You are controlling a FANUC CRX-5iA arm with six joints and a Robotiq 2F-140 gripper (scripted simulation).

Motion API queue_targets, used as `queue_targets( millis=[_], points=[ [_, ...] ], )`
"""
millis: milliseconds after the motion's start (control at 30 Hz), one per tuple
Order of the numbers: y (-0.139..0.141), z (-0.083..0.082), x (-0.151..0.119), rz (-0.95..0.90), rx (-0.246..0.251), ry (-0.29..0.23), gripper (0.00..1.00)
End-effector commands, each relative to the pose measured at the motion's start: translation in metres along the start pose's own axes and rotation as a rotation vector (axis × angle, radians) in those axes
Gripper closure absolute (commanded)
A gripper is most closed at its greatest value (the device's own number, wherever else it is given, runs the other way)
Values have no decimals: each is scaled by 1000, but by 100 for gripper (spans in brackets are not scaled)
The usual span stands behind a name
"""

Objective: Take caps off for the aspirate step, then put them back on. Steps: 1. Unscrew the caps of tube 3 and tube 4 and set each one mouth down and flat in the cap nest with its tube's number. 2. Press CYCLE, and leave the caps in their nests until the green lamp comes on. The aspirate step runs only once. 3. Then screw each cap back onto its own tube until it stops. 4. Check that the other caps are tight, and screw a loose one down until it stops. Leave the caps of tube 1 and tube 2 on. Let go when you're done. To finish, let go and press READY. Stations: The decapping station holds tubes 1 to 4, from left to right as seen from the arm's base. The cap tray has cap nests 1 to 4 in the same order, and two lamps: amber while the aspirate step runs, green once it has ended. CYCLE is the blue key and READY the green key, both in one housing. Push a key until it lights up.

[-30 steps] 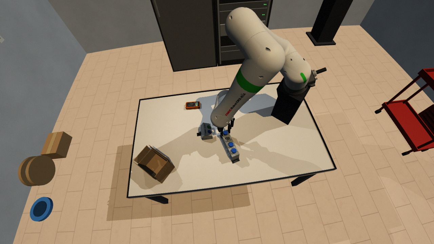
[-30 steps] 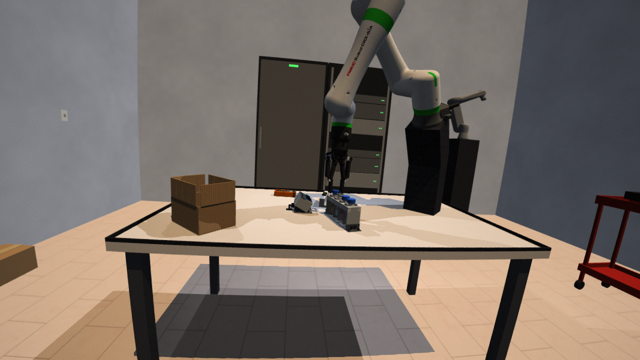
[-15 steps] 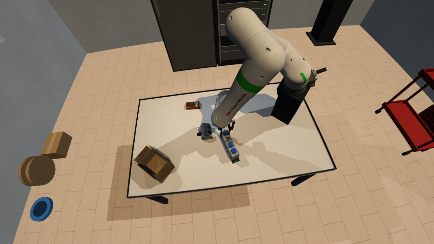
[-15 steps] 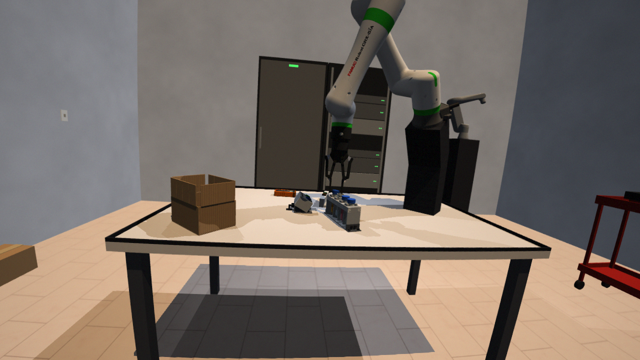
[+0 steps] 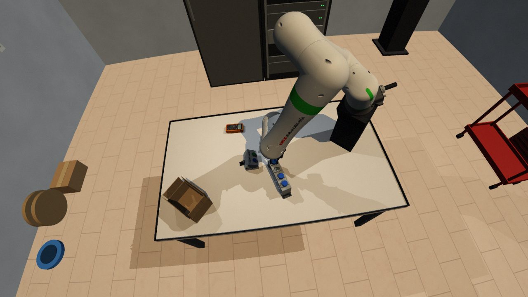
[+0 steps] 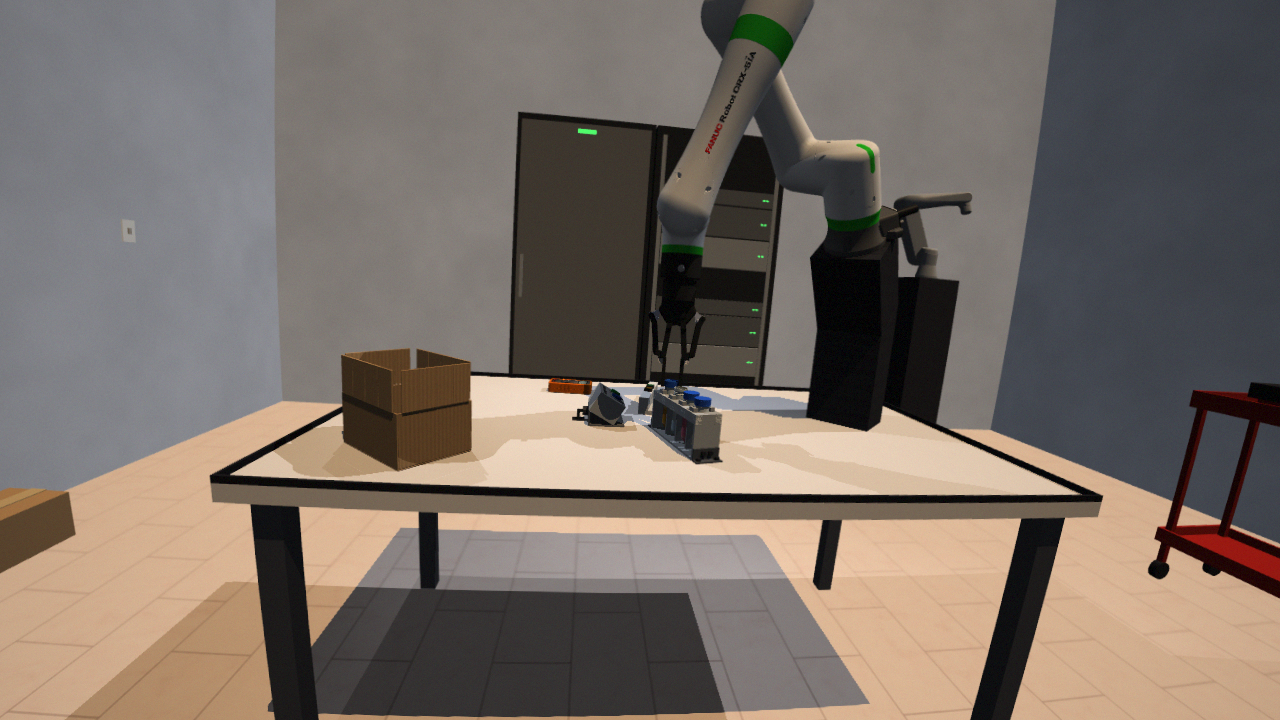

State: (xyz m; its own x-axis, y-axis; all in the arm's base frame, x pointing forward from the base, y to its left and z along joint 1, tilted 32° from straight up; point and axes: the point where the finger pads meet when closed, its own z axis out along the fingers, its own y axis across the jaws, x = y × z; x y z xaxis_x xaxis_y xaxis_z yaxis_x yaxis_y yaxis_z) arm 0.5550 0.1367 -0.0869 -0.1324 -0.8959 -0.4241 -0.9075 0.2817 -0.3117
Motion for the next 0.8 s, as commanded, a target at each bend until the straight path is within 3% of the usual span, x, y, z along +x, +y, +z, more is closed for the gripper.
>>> queue_targets(
  millis=[0, 400, 467, 567, 767],
  points=[
    [0, -1, 0, -100, 1, 1, 70],
    [0, -1, 0, -688, 0, 2, 70],
    [0, -1, 0, -688, 0, 2, 70],
    [0, -1, 0, -849, 0, 1, 70],
    [0, -2, 0, -849, 0, 1, 70]
  ],
)
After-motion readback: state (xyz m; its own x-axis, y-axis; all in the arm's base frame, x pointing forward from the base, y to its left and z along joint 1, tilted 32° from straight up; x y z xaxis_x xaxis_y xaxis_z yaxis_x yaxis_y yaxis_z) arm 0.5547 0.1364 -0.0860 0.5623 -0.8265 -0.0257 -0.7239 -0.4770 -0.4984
